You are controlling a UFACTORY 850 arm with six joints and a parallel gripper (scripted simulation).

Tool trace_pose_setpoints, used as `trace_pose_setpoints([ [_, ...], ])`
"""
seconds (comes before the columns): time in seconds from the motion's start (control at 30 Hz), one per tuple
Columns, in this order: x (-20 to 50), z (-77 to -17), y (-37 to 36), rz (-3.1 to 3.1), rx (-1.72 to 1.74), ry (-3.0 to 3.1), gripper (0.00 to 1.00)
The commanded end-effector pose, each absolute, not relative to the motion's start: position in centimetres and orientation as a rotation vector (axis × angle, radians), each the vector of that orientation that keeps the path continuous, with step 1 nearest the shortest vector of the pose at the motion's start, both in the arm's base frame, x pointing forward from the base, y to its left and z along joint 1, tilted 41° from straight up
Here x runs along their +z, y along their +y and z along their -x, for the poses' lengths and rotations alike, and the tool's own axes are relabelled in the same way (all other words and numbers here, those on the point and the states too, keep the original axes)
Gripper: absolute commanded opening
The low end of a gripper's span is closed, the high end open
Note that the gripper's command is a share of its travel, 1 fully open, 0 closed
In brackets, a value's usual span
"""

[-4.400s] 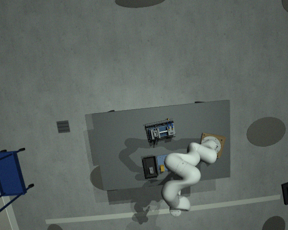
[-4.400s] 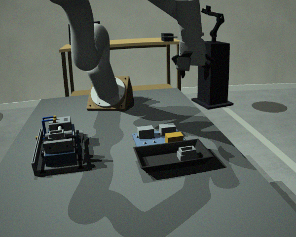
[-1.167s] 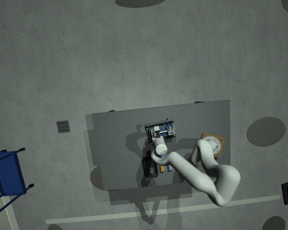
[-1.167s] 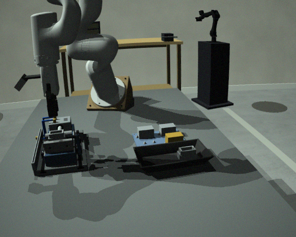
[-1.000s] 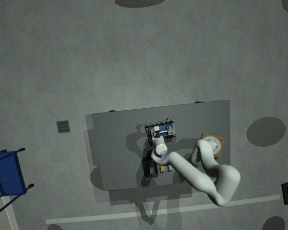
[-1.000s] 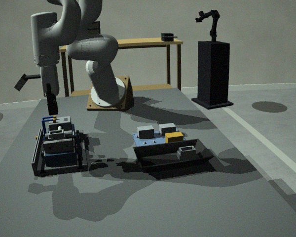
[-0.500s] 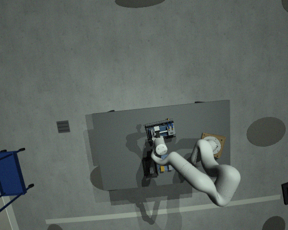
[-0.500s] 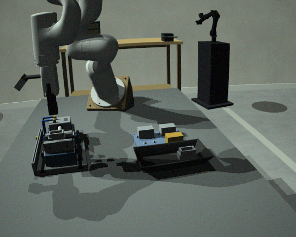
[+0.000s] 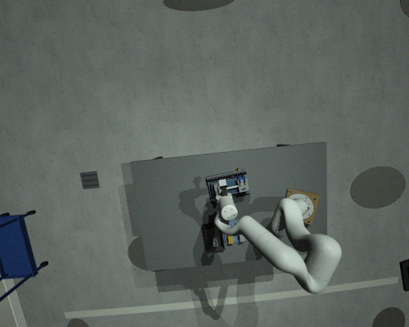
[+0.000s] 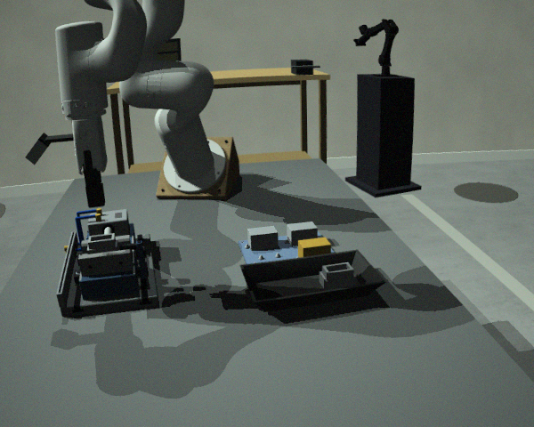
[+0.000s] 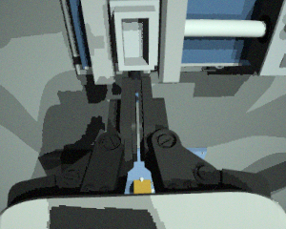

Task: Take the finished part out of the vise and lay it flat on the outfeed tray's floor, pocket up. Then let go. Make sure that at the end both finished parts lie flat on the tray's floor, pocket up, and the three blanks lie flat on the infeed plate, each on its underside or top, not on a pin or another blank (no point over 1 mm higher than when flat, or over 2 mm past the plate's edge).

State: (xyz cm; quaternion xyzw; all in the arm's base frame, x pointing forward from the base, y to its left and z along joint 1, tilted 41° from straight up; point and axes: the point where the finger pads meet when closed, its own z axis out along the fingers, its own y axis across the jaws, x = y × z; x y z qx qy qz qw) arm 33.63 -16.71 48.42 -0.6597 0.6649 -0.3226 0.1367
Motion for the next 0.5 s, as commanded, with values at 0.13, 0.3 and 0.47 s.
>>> trace_pose_setpoints([
  [0.13, 48.52, -33.65, -16.72, 1.909, -0.936, 1.924, 0.69],
  [0.3, 48.52, -33.65, -16.72, 1.909, -0.936, 1.924, 0.69],
  [0.47, 48.52, -33.65, -16.72, 1.909, -0.936, 1.924, 0.69],
])
